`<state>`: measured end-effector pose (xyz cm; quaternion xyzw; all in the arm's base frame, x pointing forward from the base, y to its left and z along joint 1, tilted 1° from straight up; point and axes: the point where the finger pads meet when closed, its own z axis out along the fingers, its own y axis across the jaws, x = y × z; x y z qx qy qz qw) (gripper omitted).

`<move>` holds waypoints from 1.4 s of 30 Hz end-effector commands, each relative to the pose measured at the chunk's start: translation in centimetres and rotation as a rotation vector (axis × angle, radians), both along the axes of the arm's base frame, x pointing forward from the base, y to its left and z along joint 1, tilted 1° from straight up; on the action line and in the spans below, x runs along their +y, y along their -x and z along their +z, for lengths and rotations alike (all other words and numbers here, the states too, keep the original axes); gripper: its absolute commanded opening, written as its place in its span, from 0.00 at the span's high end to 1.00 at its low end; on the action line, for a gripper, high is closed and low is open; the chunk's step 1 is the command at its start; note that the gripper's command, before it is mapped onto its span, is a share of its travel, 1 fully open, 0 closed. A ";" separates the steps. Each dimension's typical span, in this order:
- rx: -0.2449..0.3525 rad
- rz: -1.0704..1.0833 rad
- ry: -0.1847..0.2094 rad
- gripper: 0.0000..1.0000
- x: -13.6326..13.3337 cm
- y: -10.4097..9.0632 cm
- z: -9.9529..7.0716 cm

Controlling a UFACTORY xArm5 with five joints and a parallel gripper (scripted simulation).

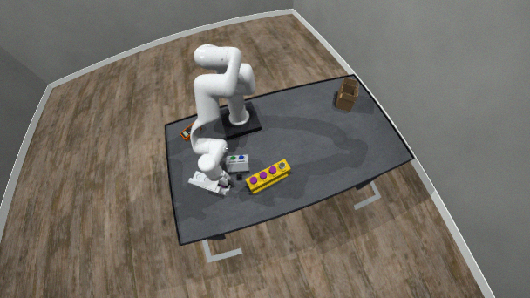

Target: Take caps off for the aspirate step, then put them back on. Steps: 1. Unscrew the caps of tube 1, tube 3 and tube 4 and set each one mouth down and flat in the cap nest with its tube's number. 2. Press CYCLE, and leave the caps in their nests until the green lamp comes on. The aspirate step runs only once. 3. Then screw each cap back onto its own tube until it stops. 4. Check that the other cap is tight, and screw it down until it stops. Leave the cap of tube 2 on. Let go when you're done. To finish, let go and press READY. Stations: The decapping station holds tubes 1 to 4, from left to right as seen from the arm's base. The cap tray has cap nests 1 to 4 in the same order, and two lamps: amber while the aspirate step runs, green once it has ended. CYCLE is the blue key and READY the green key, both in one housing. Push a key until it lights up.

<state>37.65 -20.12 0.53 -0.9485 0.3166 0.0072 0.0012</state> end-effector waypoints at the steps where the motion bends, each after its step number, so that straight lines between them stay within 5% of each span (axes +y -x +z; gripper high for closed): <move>1: -0.001 0.000 0.003 1.00 0.0 -0.1 0.0; 30: -0.001 0.000 0.003 1.00 0.0 0.0 -1.0; 31: -0.001 0.000 0.003 0.54 0.0 0.0 -1.0; 42: -0.001 0.000 0.003 0.54 0.0 0.0 -1.0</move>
